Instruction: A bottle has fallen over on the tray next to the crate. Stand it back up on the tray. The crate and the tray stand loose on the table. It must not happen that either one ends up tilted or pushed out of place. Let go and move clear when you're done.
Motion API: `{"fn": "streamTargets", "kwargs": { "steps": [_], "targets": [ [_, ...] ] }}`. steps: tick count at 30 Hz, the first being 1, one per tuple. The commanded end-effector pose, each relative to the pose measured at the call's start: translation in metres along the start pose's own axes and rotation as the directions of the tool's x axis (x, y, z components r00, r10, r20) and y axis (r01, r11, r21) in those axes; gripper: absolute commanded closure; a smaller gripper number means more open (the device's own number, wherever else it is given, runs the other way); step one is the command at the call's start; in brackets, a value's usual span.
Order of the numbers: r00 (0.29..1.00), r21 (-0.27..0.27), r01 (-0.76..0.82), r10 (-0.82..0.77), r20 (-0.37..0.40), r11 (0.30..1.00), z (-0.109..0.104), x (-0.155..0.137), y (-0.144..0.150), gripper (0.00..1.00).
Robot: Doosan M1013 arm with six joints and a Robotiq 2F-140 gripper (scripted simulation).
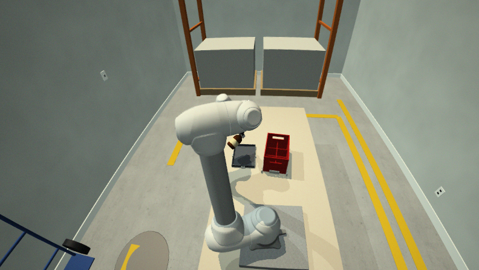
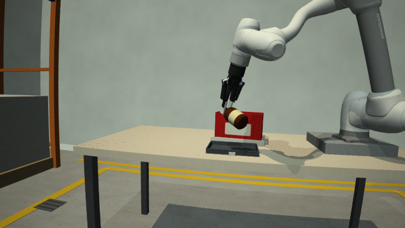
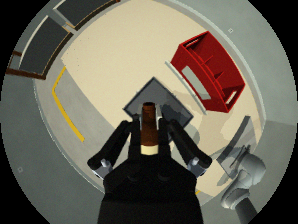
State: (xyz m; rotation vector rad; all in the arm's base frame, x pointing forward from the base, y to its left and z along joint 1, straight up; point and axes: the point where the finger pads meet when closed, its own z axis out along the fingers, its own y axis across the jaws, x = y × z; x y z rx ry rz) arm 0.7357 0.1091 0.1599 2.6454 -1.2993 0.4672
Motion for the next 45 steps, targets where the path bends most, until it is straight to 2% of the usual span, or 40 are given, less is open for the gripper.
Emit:
{"fn": "streamTargets", "kwargs": {
  "steps": [1,24,45],
  "targets": [
    [1.000,0.000,0.000,0.000,0.000,1.000,-0.0001,0.0000,0.0000,0.90],
    [1.000,-0.002,0.000,0.000,-0.013,1.000,0.0002,-0.0002,0.0005,0.90],
    [0.991,-0.005,-0.001,0.001,-0.132,1.000,0.0001,-0.0022,0.0013,0.90]
  ]
}}
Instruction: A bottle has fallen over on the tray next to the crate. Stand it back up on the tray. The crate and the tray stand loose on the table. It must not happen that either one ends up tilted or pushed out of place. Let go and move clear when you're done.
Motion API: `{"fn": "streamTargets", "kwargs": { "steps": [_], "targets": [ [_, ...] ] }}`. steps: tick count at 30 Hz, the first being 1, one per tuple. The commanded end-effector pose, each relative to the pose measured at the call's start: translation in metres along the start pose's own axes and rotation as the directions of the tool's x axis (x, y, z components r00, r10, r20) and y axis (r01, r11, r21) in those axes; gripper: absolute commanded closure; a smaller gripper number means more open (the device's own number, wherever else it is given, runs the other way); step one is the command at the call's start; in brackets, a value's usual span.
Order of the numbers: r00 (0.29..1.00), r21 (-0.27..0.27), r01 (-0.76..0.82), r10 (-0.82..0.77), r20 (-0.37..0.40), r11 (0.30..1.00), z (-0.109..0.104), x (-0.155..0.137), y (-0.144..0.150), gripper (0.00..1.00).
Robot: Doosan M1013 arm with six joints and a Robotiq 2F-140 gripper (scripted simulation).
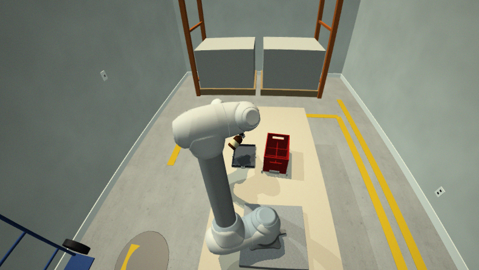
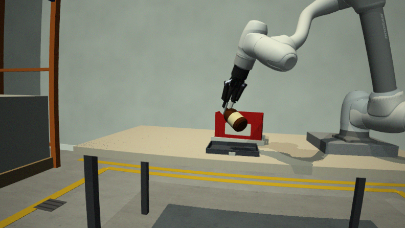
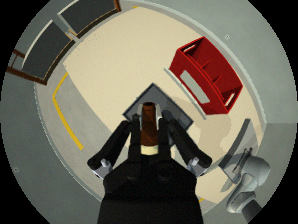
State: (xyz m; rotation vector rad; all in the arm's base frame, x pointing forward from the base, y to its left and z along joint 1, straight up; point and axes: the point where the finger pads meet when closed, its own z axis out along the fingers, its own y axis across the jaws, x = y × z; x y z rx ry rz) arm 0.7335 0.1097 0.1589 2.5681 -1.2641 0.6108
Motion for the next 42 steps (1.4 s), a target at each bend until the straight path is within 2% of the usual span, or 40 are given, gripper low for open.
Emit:
{"fn": "streamTargets", "kwargs": {
  "steps": [1,11,42],
  "targets": [
    [1.000,0.001,0.000,0.000,-0.018,1.000,-0.0004,-0.0002,-0.0002,0.90],
    [0.999,0.006,0.000,0.000,-0.053,1.000,-0.0015,-0.0009,-0.0013,0.90],
    [0.999,0.006,0.000,0.000,-0.054,1.000,-0.0016,-0.0009,-0.0013,0.90]
  ]
}}
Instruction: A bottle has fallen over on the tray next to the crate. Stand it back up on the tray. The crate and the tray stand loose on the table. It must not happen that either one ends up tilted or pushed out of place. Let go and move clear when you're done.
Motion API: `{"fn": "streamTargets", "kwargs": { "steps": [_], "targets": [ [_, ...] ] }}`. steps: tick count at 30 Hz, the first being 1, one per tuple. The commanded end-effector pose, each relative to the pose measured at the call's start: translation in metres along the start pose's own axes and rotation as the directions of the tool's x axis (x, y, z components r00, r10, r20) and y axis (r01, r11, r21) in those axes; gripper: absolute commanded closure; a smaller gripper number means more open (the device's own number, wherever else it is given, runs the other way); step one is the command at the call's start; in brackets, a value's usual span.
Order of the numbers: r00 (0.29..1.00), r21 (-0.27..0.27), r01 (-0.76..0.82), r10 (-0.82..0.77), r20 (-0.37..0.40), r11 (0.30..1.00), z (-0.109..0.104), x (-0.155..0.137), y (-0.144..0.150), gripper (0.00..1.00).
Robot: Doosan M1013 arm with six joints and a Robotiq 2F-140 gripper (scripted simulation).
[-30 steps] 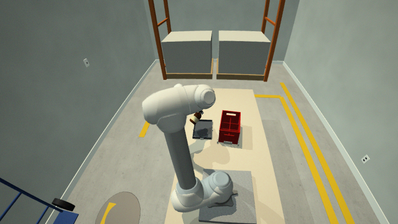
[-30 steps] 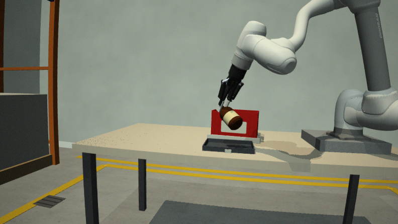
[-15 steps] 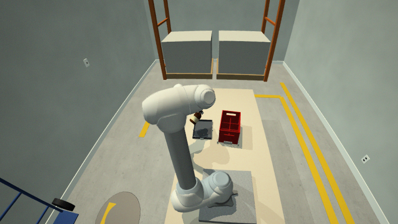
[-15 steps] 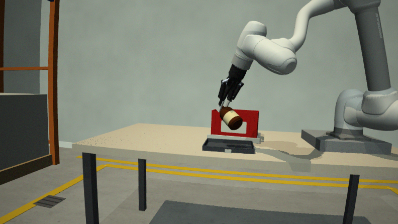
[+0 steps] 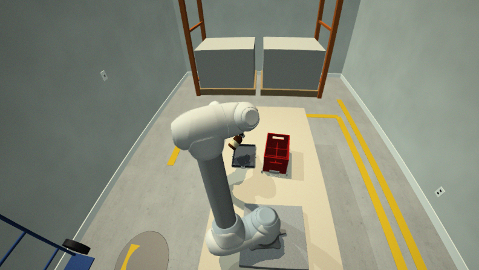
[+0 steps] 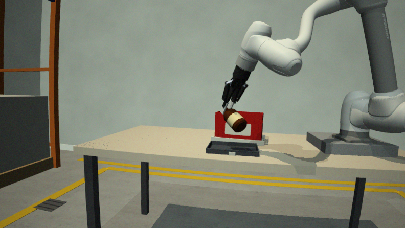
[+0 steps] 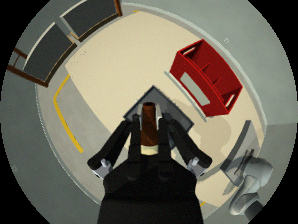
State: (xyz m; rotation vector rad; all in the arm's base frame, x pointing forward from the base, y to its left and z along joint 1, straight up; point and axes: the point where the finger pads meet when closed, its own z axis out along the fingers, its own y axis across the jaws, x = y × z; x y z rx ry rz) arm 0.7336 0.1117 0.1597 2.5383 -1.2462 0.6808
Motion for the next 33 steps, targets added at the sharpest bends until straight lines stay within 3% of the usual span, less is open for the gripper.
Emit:
{"fn": "streamTargets", "kwargs": {
  "steps": [1,22,33],
  "targets": [
    [1.000,0.000,0.000,0.000,0.000,1.000,-0.0001,0.0000,0.0000,0.90],
    [1.000,-0.002,0.000,0.000,-0.013,1.000,0.0002,-0.0003,0.0005,0.90],
    [0.997,-0.007,-0.001,0.000,-0.076,1.000,0.0008,-0.0015,0.0018,0.90]
  ]
}}
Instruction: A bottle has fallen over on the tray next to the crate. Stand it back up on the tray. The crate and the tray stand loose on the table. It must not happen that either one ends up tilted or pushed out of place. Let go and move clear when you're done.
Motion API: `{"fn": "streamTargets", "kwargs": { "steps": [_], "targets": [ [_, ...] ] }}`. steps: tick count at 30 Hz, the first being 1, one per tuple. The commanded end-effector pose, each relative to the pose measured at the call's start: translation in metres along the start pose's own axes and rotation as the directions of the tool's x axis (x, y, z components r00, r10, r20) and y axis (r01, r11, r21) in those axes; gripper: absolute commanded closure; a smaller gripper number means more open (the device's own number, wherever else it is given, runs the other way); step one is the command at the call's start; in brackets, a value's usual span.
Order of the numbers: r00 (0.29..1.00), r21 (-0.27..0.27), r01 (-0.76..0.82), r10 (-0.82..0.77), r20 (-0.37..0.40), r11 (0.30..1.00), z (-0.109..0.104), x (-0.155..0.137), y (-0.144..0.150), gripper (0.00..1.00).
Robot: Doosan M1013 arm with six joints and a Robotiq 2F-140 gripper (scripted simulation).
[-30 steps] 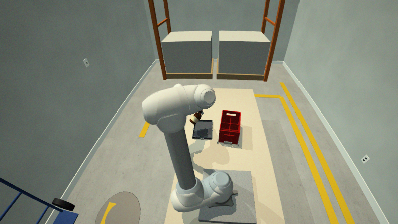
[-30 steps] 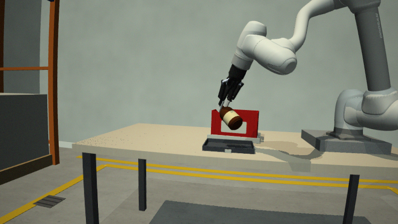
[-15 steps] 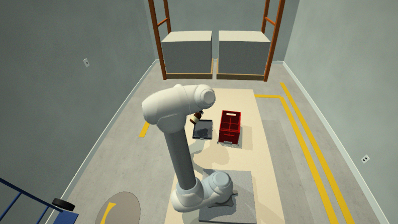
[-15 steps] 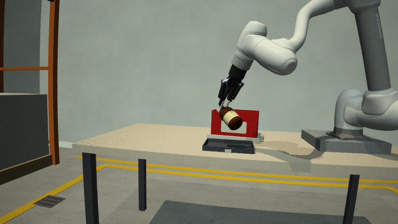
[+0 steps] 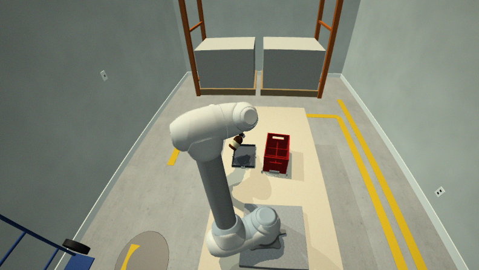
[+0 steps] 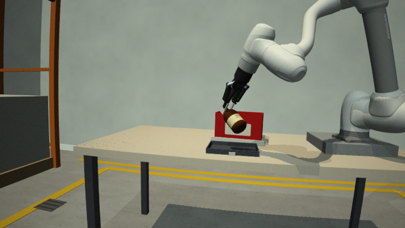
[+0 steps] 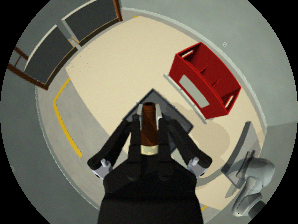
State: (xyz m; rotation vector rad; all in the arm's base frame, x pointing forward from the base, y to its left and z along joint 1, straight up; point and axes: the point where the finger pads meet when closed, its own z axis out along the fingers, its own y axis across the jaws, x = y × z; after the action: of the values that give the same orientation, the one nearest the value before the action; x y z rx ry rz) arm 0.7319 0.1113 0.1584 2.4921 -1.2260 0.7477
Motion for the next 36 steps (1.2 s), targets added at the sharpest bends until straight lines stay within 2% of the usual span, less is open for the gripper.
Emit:
{"fn": "streamTargets", "kwargs": {
  "steps": [1,18,36],
  "targets": [
    [1.000,-0.001,-0.001,0.001,-0.021,1.000,-0.0001,-0.0003,0.0003,0.90],
    [0.994,0.006,0.000,0.001,-0.105,1.000,-0.0018,-0.0016,-0.0013,0.90],
    [0.994,0.007,0.000,0.001,-0.112,1.000,-0.0021,-0.0017,-0.0016,0.90]
  ]
}}
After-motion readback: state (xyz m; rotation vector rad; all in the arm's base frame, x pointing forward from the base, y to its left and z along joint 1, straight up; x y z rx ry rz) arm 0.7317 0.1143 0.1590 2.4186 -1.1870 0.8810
